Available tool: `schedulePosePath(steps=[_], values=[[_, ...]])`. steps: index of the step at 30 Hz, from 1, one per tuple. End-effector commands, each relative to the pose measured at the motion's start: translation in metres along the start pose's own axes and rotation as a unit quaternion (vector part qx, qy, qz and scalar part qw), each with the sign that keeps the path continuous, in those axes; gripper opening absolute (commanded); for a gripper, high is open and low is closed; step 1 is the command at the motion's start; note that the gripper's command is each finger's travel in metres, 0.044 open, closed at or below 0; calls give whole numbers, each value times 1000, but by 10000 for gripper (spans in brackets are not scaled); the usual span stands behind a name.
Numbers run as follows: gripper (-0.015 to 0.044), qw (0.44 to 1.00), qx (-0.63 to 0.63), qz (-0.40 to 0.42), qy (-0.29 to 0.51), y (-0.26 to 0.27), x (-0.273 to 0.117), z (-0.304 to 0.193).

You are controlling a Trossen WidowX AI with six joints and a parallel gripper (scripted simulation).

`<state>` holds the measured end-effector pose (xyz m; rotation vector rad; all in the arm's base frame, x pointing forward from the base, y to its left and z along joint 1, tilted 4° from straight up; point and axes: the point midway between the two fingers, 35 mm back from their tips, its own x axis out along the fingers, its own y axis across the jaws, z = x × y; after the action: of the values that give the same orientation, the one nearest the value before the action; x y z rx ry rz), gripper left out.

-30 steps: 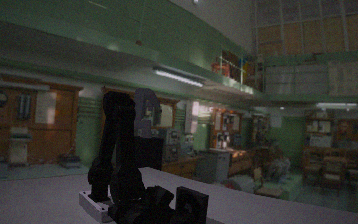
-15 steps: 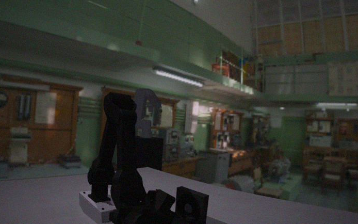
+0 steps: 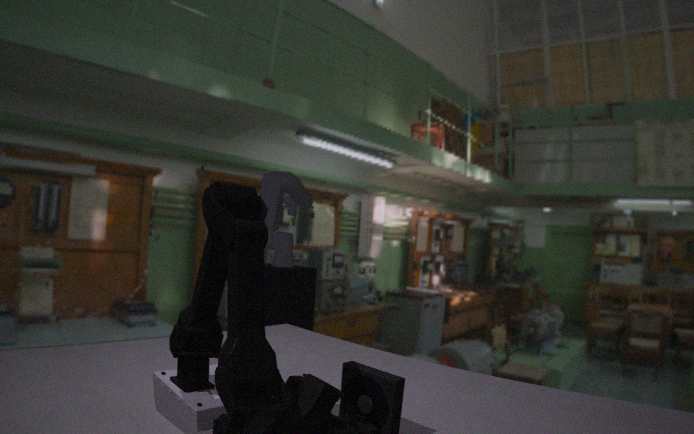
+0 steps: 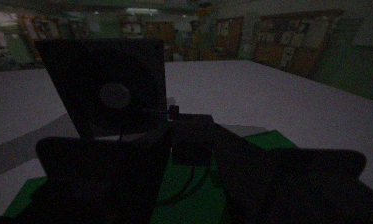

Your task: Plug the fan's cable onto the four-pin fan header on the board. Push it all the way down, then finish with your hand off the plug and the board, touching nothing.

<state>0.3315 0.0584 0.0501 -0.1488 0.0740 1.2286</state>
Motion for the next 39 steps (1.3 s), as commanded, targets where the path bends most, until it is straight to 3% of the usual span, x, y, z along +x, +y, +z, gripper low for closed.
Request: schedulePosePath(steps=[1,39], values=[[0,1000,6,0,2,2,1,-5],[0,1000,1,0,0,3,5,-24]])
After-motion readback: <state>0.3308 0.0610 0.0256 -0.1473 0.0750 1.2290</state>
